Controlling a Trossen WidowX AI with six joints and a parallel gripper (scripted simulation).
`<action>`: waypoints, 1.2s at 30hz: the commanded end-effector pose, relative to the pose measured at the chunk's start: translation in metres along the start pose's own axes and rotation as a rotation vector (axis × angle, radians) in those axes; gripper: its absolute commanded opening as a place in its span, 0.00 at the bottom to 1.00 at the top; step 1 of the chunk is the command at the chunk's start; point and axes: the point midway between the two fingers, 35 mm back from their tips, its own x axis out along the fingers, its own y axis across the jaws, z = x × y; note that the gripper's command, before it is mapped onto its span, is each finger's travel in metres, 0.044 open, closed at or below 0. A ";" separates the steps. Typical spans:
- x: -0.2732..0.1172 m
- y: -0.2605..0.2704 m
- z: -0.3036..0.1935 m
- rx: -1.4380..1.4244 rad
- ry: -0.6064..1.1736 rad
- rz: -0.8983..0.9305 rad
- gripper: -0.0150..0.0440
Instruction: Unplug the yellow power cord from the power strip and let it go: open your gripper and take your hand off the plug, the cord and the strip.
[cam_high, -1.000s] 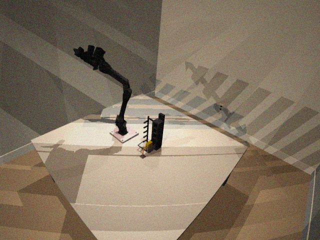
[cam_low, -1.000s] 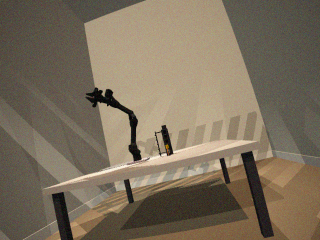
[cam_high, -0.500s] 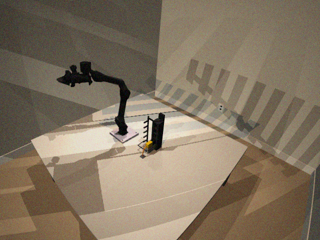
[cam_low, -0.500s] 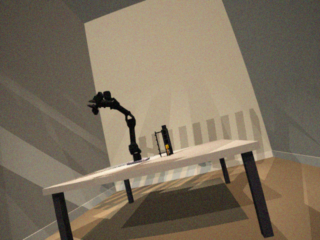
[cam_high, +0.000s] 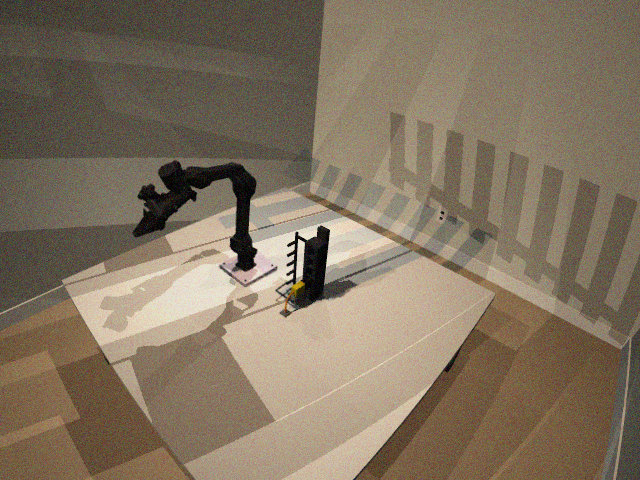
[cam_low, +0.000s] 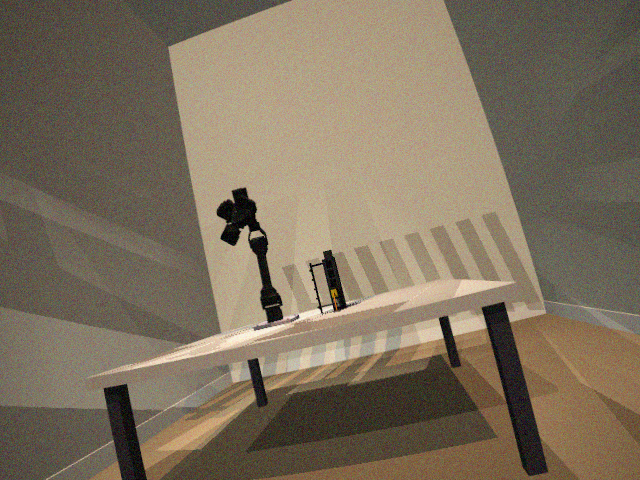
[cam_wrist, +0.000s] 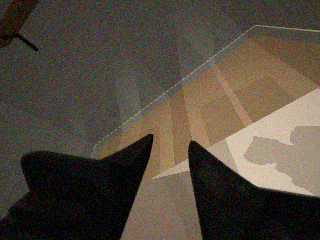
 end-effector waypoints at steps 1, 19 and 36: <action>0.004 0.012 -0.076 -0.021 0.200 -0.004 0.53; -0.103 -0.015 -0.347 -0.315 0.879 -0.174 0.53; -0.236 -0.115 -0.442 -0.716 1.131 -0.414 0.53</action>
